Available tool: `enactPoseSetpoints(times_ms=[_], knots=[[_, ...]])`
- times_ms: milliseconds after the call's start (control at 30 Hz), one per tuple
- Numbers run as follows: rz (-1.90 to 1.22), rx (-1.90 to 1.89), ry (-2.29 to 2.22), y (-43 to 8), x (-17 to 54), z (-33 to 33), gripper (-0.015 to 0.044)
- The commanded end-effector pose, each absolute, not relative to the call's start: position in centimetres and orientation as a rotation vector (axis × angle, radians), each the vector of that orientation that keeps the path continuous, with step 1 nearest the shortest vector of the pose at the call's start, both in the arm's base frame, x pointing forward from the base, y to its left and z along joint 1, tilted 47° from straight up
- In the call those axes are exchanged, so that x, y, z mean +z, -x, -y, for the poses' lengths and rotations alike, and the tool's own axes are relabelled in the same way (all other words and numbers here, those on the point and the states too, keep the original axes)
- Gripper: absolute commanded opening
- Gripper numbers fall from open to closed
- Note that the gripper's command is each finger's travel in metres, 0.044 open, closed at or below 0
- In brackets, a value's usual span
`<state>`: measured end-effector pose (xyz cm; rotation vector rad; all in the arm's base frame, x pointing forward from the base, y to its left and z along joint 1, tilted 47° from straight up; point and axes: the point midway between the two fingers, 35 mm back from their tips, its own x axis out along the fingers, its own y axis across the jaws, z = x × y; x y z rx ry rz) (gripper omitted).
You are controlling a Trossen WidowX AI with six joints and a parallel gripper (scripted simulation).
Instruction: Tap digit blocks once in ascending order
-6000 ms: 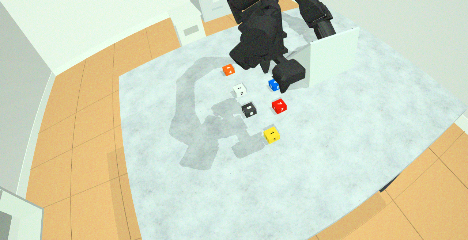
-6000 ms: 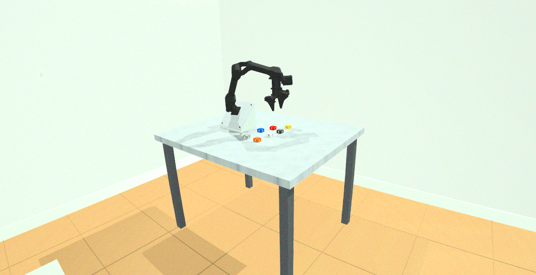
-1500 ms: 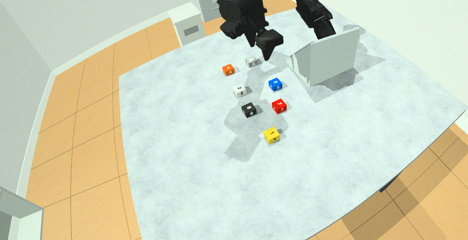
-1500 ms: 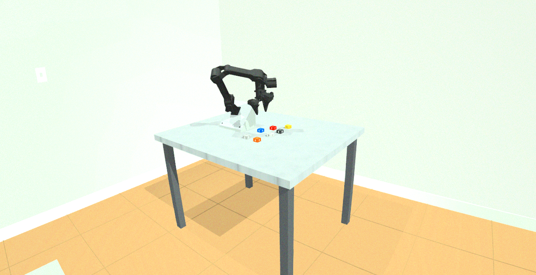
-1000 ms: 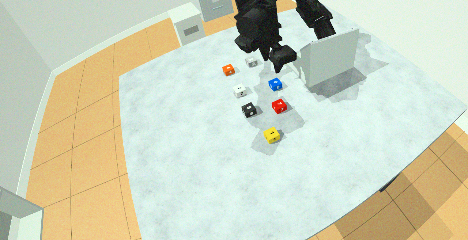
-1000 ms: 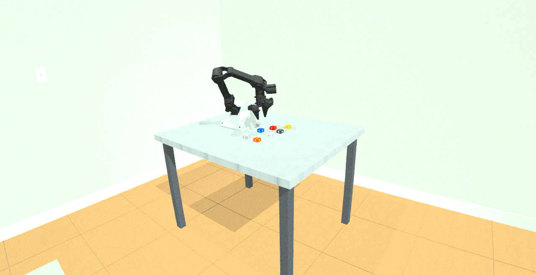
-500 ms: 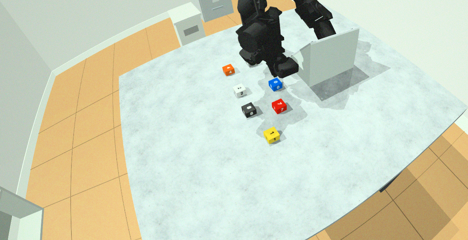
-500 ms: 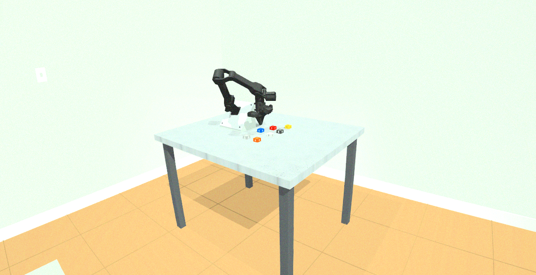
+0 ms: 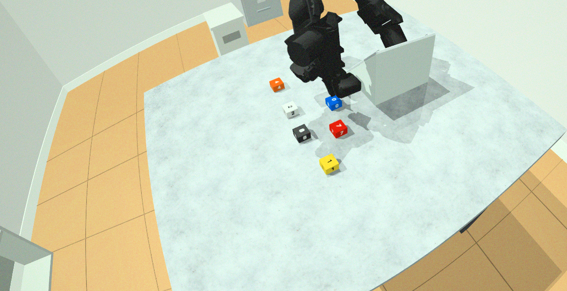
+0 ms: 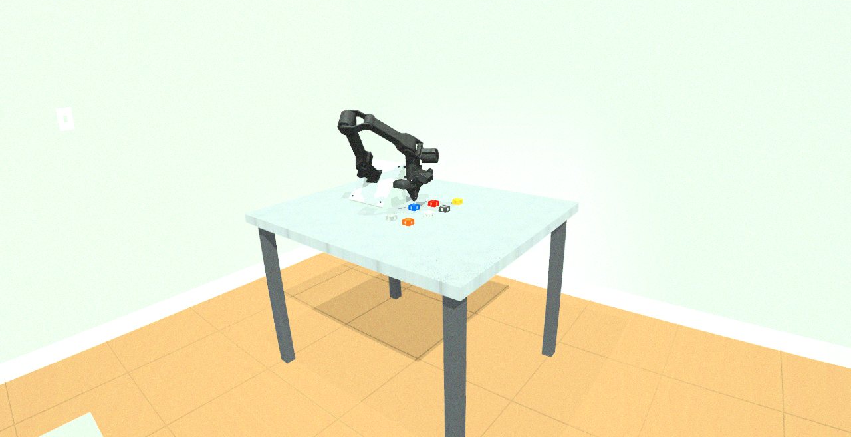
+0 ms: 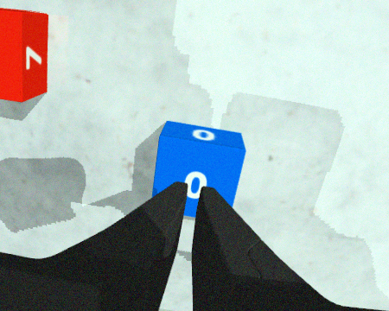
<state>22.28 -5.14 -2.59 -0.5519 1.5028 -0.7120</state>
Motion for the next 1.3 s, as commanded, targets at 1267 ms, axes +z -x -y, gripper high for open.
enactPoseSetpoints(times_ms=[1267], knots=[[-1.515,-0.711,0.56,-22.6,3.5,-1.3,0.002]])
